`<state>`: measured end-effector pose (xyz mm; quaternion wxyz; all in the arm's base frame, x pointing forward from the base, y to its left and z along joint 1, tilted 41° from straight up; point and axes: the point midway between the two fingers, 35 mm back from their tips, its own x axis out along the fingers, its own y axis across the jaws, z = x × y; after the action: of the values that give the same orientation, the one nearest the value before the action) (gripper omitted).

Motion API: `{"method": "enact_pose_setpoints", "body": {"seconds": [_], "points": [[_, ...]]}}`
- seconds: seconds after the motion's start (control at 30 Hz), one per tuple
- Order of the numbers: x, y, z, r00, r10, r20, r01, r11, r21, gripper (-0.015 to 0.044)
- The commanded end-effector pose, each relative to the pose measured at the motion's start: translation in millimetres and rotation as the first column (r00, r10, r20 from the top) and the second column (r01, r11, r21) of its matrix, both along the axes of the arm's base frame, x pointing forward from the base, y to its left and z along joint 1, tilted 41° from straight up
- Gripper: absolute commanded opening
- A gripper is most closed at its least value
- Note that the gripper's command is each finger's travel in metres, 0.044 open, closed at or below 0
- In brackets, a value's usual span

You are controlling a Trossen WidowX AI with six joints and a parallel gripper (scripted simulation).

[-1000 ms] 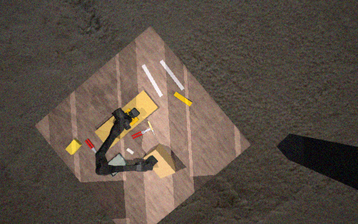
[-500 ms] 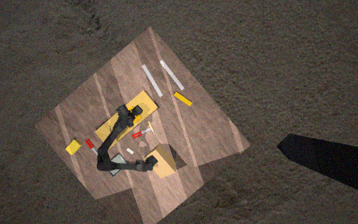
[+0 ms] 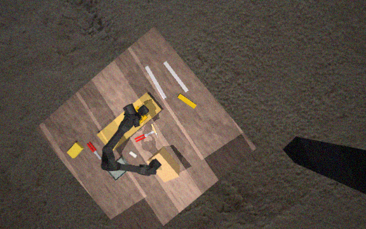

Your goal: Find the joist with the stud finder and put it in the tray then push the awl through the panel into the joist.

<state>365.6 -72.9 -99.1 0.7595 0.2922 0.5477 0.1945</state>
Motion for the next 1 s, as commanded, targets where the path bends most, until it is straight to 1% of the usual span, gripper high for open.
{"method": "enact_pose_setpoints", "body": {"seconds": [0.0,0.97], "points": [[0,-10,-8,1.000,-0.003,-0.002,0.003,1.000,-0.009,0.0000],[-2,-54,-44,1.000,-0.003,-0.001,0.003,1.000,-0.014,0.0000]]}}
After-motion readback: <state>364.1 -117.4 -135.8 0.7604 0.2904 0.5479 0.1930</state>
